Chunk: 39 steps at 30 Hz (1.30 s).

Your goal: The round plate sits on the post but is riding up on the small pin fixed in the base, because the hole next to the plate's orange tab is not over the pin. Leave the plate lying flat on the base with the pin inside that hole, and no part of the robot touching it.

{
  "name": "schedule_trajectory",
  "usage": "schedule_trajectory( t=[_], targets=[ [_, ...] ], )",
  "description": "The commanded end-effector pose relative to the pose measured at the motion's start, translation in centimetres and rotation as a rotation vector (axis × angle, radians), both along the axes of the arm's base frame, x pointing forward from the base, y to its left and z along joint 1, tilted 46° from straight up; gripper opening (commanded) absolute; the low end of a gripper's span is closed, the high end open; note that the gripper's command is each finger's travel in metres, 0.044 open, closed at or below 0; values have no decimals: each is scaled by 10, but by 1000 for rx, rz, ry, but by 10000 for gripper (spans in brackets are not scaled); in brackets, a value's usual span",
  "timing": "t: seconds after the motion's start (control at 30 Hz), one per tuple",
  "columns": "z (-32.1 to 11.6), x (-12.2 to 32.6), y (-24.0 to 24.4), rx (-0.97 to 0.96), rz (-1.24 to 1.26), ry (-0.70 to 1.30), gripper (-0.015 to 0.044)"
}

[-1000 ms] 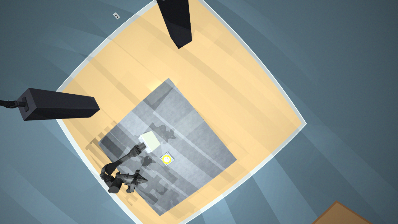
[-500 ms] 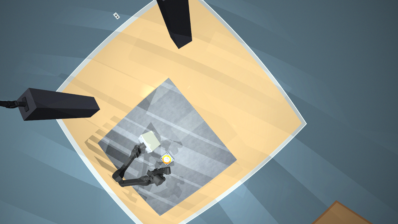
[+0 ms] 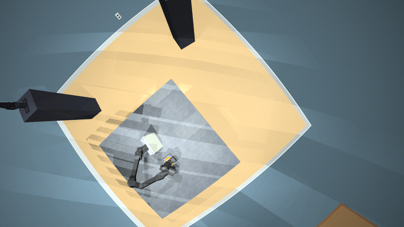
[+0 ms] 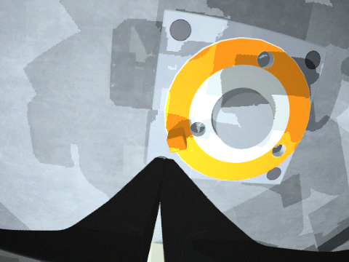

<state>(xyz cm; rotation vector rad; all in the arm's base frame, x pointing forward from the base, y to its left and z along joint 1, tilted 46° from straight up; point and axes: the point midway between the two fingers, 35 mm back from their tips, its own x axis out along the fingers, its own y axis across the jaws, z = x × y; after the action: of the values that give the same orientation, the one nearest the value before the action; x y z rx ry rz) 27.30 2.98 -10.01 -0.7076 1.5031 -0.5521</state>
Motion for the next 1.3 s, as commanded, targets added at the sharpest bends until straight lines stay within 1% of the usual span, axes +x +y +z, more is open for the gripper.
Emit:
schedule_trajectory(
  t=[0.0,0.27,1.27],
  targets=[
    [-2,6,-1,1,10,-4,0],
    [-32,9,-32,-1,9,-3,0],
    [-26,-18,-42,-2,9,-2,0]
  ],
)
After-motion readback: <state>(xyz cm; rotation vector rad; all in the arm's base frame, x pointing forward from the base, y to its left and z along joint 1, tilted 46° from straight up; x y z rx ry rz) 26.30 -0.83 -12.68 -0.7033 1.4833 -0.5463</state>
